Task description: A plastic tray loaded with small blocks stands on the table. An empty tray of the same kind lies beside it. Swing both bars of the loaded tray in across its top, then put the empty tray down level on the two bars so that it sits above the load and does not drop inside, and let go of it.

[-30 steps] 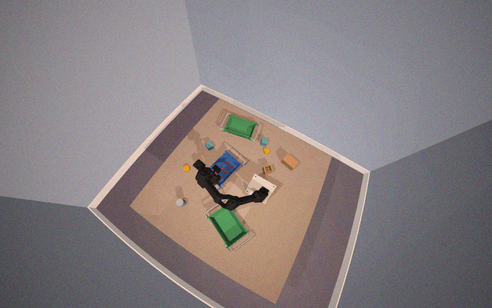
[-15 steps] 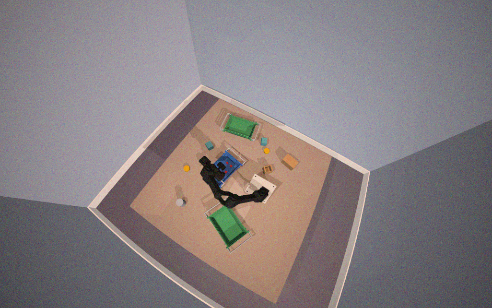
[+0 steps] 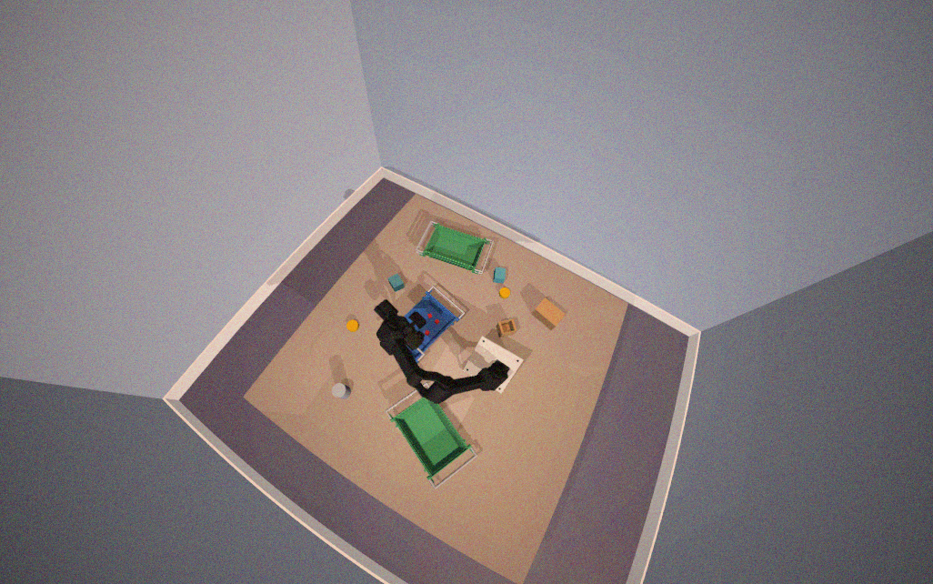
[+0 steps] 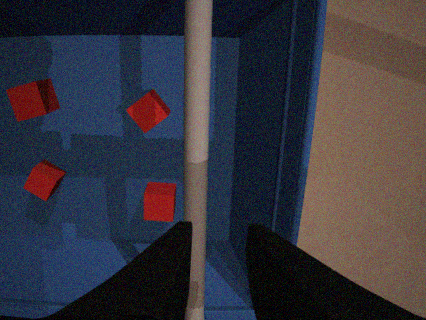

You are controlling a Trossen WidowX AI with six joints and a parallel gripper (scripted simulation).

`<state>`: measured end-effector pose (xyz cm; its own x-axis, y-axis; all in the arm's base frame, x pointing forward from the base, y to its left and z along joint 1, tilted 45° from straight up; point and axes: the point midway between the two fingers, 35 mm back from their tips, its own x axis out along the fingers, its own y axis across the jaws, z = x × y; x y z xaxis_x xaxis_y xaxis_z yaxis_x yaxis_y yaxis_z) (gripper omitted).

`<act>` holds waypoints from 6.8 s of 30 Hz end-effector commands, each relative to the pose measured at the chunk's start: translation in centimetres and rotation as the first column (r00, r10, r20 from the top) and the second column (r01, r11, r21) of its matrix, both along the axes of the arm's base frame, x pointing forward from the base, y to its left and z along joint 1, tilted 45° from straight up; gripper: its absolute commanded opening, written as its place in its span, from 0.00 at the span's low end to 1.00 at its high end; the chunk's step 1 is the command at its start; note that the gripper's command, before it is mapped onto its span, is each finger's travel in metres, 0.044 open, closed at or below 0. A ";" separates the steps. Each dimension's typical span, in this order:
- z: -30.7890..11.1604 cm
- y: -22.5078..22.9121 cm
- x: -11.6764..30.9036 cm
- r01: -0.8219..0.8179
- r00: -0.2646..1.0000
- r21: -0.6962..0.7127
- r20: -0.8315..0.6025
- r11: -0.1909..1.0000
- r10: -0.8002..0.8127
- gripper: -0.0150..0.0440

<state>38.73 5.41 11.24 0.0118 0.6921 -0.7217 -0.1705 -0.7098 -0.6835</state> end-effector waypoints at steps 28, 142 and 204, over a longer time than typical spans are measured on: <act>-4.3 -5.1 0.8 0.505 0.712 -0.156 -0.481 0.849 -0.512 0.40; -12.7 -13.4 -2.4 0.017 -0.999 -0.999 -0.016 -0.033 -0.042 0.40; -12.9 -13.3 -2.3 0.024 -0.999 -0.999 -0.023 -0.032 -0.033 0.25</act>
<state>36.42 -7.94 -1.65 -0.0175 0.6985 -0.7154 0.1316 0.7109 0.6909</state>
